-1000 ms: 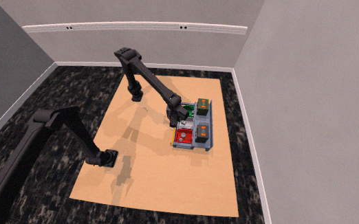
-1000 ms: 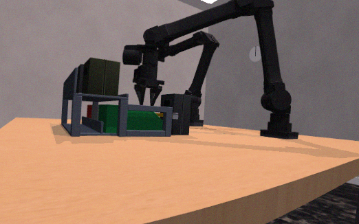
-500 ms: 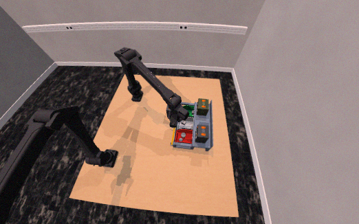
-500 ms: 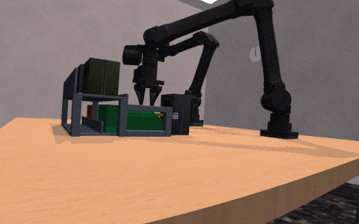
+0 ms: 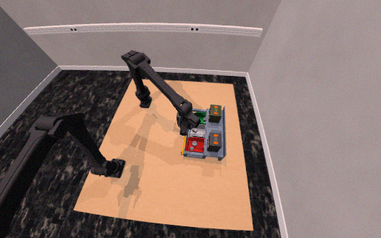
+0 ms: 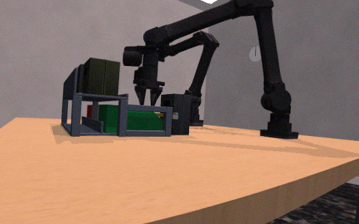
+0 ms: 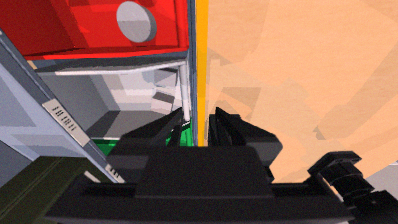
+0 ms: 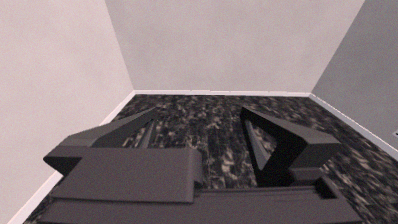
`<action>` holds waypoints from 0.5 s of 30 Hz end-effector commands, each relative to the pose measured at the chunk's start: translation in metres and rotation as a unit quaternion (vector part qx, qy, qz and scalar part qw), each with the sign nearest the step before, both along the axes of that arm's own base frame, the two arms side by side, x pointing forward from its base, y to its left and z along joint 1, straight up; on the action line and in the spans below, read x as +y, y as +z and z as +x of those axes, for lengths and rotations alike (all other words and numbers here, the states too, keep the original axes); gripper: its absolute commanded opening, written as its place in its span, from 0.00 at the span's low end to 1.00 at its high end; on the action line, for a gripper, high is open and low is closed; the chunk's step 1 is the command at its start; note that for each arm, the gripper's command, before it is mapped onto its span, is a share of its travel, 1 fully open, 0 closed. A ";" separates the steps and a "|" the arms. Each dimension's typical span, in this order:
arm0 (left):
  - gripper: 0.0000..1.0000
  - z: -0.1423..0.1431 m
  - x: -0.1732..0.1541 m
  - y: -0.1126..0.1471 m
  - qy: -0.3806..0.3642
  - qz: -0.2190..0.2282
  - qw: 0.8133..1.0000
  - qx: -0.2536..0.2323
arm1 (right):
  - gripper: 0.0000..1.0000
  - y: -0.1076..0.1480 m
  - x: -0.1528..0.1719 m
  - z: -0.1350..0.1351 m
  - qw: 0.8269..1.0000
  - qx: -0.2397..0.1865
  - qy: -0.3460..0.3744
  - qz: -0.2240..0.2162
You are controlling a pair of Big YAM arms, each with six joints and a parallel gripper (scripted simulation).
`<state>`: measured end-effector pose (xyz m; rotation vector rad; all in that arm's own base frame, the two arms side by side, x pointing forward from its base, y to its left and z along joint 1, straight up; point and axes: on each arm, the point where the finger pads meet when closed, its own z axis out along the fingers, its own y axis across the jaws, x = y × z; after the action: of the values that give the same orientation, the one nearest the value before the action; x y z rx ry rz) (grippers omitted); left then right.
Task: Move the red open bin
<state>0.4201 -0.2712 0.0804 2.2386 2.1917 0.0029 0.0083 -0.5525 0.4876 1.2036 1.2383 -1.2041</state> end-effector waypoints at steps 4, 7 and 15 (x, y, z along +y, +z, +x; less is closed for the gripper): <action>0.43 -0.003 -0.001 -0.009 0.000 0.002 1.000 0.004 | 1.00 0.013 0.008 -0.006 1.000 -0.008 -0.003 -0.008; 0.43 -0.002 -0.001 -0.007 0.000 0.001 1.000 0.003 | 1.00 0.013 0.008 -0.006 1.000 -0.008 -0.003 -0.008; 0.43 -0.001 -0.002 -0.006 0.001 0.000 1.000 0.001 | 1.00 0.013 0.008 -0.006 1.000 -0.008 -0.003 -0.008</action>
<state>0.4177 -0.2696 0.0775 2.2438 2.1968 0.0003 0.0083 -0.5525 0.4876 1.2036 1.2383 -1.2041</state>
